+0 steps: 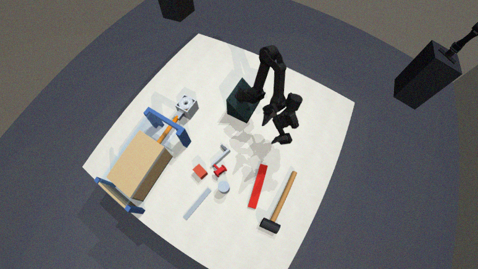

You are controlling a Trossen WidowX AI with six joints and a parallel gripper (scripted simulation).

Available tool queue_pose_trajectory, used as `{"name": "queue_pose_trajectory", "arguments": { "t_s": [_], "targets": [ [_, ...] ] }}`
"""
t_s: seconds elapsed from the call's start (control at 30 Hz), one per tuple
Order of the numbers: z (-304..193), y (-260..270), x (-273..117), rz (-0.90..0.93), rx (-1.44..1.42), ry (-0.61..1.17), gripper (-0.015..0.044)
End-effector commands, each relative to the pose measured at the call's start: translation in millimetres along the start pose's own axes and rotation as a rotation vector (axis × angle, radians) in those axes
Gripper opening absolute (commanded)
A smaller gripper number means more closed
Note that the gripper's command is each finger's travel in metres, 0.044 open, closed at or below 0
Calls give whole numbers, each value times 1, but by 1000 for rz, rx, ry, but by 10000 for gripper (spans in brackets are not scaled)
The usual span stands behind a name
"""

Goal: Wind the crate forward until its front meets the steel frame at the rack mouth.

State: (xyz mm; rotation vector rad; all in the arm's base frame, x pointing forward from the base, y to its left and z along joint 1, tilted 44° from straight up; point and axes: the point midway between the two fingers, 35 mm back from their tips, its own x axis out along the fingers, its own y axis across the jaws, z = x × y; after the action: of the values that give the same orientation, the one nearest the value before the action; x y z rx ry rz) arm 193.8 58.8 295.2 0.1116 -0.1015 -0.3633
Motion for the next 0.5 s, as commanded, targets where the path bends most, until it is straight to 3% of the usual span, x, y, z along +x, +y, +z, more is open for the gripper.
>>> {"name": "queue_pose_trajectory", "arguments": {
  "t_s": [0.0,0.1,0.27,0.47],
  "targets": [
    [0,1,0,1,-10,-3,426],
    [5,14,7,20,-168,-44,440],
    [3,66,40,111,-765,-137,440],
    [-55,118,94,378,-1576,-142,440]
  ]
}}
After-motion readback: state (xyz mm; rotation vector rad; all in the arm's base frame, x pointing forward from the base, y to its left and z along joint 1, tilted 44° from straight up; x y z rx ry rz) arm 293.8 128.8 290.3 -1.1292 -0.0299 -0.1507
